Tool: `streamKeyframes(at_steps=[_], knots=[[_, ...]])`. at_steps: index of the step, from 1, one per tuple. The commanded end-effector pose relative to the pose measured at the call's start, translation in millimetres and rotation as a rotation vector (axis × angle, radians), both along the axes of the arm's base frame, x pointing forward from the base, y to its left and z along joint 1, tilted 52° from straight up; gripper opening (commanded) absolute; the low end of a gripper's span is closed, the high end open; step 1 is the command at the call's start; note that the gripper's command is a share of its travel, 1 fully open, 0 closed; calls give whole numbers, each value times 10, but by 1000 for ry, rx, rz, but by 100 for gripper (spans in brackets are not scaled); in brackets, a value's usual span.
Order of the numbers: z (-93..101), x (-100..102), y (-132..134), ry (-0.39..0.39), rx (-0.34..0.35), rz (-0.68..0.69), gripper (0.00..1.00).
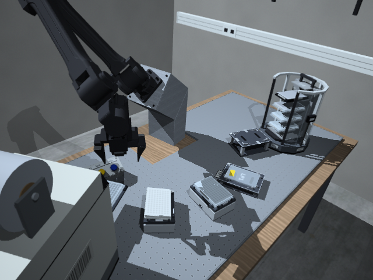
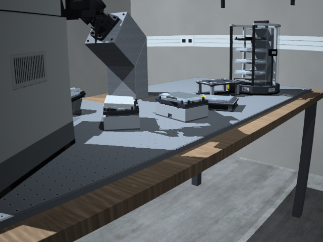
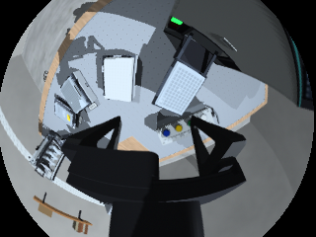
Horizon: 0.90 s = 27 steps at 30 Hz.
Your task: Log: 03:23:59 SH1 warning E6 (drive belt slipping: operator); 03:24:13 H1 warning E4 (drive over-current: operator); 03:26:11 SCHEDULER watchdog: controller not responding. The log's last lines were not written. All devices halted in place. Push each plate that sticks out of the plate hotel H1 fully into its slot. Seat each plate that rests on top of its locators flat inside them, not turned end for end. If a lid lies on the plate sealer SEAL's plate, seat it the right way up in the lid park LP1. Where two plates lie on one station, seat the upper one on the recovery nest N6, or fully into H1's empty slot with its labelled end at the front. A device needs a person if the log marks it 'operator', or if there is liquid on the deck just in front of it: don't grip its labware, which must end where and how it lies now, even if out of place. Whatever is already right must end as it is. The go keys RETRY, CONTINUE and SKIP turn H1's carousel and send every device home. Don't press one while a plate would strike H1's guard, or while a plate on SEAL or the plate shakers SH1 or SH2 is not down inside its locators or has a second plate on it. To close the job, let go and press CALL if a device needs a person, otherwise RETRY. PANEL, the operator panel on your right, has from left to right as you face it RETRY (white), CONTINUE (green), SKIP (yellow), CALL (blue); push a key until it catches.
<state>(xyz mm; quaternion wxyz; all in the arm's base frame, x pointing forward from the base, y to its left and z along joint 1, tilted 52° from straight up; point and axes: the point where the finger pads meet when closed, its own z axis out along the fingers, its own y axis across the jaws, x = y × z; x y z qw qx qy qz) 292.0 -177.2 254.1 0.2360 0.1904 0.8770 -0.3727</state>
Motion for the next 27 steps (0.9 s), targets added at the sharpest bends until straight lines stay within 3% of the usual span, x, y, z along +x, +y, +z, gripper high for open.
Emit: streamKeyframes(at_steps=[1, 5, 27], knots=[[34, 181, 96, -36, 2, 7, 100], [39, 295, 181, -48, 1, 8, 100], [-319, 686, 625, -26, 5, 10, 100]])
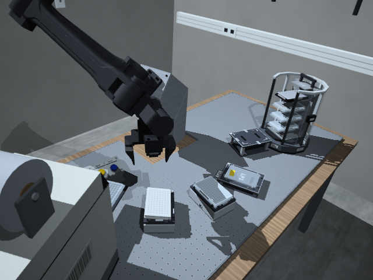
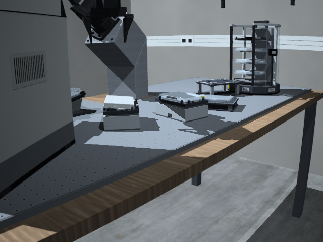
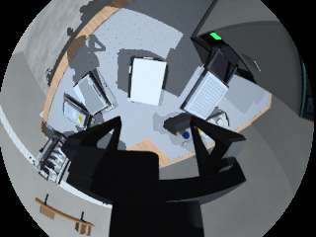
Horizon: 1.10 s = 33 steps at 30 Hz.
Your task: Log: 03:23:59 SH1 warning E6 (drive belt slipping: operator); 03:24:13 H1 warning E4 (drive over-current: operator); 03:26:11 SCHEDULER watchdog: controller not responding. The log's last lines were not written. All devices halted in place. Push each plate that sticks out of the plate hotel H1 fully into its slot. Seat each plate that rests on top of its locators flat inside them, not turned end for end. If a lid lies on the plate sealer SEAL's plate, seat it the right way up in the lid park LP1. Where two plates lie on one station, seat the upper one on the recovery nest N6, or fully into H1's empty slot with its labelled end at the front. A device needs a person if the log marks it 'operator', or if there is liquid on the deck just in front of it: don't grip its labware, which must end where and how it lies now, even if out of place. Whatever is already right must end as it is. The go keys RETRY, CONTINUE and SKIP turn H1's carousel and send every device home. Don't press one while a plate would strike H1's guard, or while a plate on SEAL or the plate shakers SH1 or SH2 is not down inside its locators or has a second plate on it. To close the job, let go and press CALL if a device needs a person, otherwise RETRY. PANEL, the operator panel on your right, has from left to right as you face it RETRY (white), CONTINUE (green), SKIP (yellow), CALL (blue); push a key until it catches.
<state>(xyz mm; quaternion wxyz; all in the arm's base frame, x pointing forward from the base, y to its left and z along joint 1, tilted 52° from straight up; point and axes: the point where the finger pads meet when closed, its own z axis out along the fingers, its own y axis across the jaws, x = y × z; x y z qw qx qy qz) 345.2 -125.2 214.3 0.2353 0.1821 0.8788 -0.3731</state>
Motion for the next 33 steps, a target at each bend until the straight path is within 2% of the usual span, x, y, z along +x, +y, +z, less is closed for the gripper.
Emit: streamKeyframes(at_steps=[1, 7, 13, 17, 27, 28, 33], knots=[[63, 176, 127, -34, 9, -4, 100], [-4, 260, 216, -34, 9, -3, 100], [25, 248, 189, -142, 48, -93, 100], [-35, 205, 165, -131, 47, -92, 100], [-35, 205, 165, -131, 47, -92, 100], [-188, 177, 73, -102, 43, -100, 100], [-343, 242, -114, -102, 44, -100, 100]])
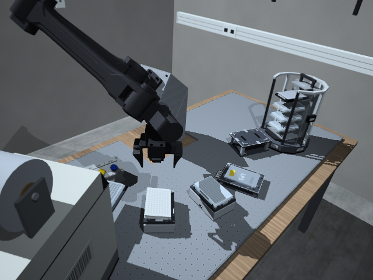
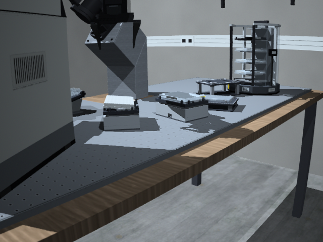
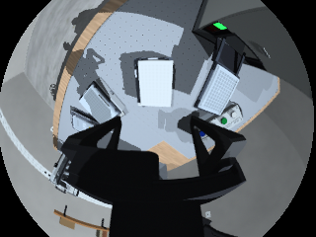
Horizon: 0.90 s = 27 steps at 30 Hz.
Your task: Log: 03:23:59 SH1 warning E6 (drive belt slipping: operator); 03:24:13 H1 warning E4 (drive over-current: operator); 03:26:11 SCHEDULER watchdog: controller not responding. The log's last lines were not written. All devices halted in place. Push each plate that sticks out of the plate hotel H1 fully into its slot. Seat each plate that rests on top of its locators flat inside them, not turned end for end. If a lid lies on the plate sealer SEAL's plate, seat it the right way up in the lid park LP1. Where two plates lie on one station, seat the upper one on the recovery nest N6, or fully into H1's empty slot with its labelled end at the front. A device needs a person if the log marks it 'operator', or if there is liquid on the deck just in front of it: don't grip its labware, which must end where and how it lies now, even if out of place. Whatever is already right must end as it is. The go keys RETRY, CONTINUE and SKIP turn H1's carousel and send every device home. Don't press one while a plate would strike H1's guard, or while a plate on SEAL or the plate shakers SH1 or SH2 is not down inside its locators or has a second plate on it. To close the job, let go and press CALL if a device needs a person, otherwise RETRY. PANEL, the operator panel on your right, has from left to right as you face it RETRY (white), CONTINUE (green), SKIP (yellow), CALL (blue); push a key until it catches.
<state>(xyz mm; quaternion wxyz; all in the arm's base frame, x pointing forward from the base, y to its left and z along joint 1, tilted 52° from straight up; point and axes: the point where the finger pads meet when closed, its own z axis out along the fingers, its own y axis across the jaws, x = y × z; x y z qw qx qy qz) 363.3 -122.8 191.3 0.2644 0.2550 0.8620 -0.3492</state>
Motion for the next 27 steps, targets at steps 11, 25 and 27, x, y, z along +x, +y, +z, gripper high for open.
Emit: streamKeyframes(at_steps=[11, 25, 27], knots=[[-389, 192, -473, 21, -8, 2, 100], [-653, 394, -883, 7, -11, 2, 100], [-652, 421, -831, 7, -12, 14, 100]])
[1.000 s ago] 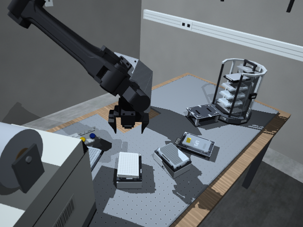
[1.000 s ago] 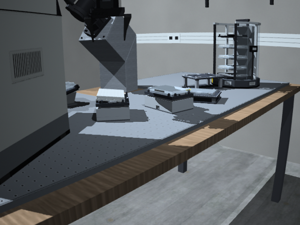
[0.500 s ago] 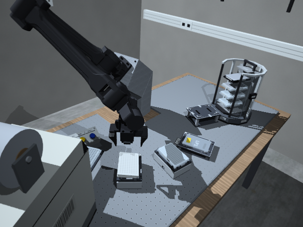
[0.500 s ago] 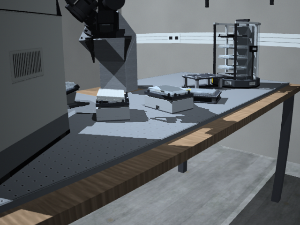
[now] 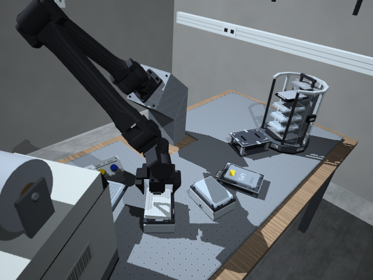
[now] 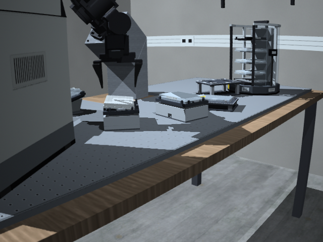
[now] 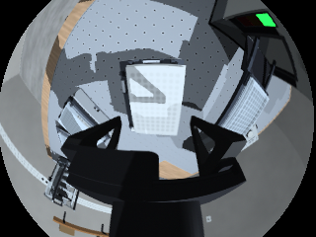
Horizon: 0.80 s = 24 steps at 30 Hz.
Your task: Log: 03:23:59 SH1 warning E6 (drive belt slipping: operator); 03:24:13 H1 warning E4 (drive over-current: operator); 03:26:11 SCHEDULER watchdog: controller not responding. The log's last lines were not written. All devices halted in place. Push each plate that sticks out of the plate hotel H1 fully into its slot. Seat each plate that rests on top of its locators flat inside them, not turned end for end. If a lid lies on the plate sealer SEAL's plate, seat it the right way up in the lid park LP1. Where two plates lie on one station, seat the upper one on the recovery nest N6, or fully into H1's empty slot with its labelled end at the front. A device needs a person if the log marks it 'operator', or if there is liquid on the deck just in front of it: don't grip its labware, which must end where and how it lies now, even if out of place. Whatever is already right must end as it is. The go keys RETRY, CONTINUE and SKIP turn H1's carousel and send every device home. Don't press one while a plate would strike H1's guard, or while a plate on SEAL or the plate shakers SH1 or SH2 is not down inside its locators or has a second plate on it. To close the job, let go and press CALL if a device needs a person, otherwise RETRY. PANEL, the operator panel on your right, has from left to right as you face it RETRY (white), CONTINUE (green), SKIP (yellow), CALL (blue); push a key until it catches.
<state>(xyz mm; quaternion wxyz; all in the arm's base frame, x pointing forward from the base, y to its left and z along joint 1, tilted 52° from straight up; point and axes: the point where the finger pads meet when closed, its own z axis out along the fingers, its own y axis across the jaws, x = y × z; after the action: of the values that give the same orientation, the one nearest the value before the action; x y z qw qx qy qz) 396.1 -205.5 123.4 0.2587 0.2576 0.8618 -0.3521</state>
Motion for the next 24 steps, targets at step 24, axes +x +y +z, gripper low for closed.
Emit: streamKeyframes(at_steps=[24], knots=[[-154, 85, -217, 5, -9, 12, 100]])
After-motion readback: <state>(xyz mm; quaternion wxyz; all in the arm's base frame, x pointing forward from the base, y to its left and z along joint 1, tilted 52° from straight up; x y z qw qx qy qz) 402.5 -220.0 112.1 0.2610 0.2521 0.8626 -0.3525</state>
